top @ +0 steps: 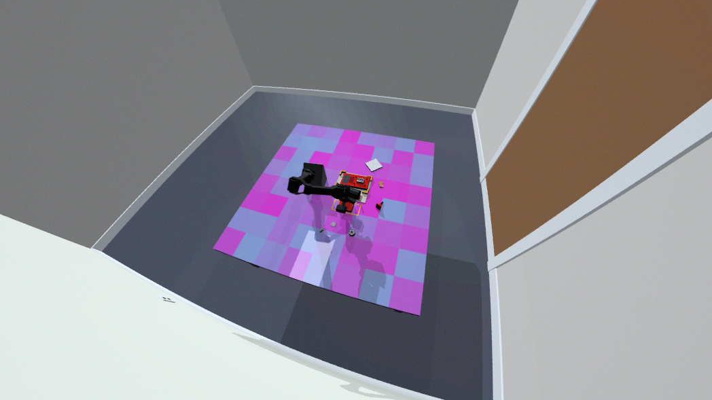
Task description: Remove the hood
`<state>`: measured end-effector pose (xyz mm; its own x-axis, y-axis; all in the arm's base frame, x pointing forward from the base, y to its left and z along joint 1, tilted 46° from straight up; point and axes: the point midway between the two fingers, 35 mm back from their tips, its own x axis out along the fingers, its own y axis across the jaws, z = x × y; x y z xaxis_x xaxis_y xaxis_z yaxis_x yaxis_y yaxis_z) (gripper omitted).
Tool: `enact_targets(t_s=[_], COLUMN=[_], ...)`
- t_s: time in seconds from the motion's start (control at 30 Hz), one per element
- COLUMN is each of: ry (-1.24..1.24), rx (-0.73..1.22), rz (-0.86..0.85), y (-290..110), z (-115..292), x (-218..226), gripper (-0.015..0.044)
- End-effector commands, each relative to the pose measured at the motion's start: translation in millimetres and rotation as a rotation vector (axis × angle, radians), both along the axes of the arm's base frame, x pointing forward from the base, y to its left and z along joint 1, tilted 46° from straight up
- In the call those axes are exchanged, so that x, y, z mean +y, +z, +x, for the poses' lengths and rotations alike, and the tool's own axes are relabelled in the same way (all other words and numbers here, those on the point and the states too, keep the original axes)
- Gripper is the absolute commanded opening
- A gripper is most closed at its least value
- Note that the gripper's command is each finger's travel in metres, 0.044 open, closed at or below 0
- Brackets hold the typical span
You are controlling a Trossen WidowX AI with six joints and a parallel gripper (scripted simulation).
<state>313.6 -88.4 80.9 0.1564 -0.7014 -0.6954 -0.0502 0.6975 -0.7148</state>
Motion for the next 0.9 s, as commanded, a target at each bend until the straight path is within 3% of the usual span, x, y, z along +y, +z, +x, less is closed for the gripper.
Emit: enact_targets(t_s=[0.0, 0.37, 0.87], ry=[0.005, 0.005, 0.000], rx=[0.003, 0.003, 0.000], rz=[0.002, 0.001, -0.002], y=[-2.0, -5.6, -3.9], z=[0.5, 1.2, 0.8], x=[-1.3, -5.1, -4.3], gripper=[0.0000, 0.0000, 0.0394])
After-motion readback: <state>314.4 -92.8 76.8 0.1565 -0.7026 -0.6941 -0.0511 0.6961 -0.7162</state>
